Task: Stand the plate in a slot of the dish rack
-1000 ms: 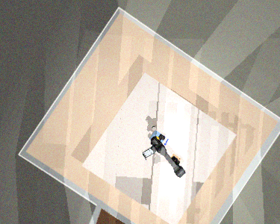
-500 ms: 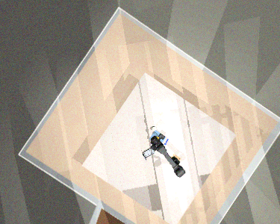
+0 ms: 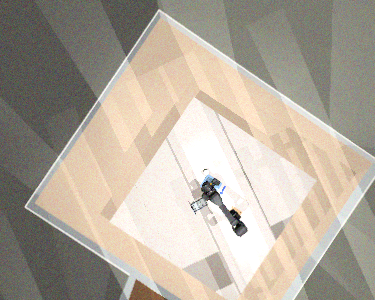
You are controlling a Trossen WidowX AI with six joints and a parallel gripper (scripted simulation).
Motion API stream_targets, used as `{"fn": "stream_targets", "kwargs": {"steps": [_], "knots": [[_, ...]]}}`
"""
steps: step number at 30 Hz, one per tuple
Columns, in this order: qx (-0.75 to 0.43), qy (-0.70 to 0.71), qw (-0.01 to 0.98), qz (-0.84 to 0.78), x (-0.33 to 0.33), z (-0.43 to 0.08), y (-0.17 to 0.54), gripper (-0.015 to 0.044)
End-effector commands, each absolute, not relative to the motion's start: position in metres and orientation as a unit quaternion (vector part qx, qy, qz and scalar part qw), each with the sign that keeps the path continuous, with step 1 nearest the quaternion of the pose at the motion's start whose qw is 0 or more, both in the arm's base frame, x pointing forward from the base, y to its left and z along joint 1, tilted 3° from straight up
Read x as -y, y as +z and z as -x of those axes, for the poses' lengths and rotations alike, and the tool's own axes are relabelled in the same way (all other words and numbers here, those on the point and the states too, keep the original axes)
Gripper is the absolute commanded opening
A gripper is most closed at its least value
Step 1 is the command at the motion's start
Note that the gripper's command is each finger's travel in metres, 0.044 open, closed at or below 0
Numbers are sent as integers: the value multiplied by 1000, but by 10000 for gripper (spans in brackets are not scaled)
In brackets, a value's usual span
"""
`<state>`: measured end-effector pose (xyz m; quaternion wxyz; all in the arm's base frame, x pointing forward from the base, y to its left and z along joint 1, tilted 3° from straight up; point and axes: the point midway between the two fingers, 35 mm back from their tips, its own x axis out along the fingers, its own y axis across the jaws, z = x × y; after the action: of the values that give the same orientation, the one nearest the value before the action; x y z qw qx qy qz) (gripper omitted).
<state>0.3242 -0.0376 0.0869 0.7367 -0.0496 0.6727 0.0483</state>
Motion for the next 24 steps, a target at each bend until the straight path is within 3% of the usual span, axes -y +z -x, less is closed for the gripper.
{"fn": "stream_targets", "kwargs": {"steps": [1, 12, 14, 24], "knots": [[-678, 49, 732, 51, 38, -321, 77, 400], [-678, 49, 732, 51, 38, -319, 62, 400], [-678, 49, 732, 51, 38, -319, 62, 361], [-678, 49, 732, 51, 38, -319, 62, 335]]}}
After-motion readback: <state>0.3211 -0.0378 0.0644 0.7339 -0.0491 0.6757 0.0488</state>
